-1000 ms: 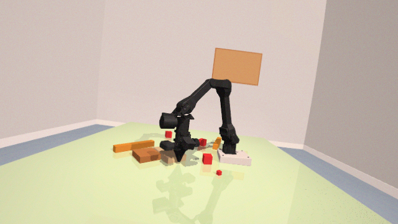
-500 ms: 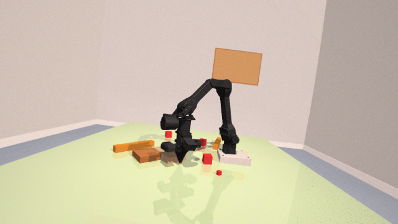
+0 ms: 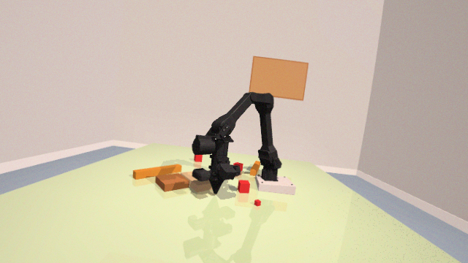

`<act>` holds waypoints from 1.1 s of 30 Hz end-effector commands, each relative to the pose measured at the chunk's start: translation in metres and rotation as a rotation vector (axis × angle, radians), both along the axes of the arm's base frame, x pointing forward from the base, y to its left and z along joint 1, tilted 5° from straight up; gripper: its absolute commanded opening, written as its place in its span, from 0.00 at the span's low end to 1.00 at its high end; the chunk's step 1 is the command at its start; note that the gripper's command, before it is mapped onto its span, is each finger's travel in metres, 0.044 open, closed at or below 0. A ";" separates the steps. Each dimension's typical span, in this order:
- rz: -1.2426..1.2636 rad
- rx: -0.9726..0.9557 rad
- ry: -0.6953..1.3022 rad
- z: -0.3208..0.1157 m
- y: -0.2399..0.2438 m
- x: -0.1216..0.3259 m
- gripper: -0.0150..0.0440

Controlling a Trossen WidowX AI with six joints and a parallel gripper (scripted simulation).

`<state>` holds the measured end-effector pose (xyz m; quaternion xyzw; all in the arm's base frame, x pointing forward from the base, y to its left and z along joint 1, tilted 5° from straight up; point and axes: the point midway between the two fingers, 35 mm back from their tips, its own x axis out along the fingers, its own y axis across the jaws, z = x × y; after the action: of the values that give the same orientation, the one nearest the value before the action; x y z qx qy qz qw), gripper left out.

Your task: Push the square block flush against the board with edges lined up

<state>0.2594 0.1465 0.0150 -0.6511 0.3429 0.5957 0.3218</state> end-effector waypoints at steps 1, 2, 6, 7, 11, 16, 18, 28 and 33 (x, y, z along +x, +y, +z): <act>-0.004 0.000 -0.003 -0.001 0.006 -0.004 0.25; -0.004 0.001 -0.003 -0.001 0.007 -0.005 0.25; -0.002 0.001 -0.002 0.027 0.007 -0.003 0.25; -0.003 0.001 -0.002 0.042 0.007 -0.004 0.25; -0.004 0.001 -0.003 0.054 0.008 -0.006 0.25; -0.022 0.011 -0.017 0.052 0.007 -0.002 0.25; -0.084 0.014 -0.021 0.053 0.000 0.001 0.25; -0.426 0.030 -0.040 0.057 -0.039 0.013 0.25; -0.597 0.038 -0.051 0.059 -0.059 0.018 0.25</act>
<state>0.2758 0.1002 0.0725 -0.5588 0.4718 0.4909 0.4734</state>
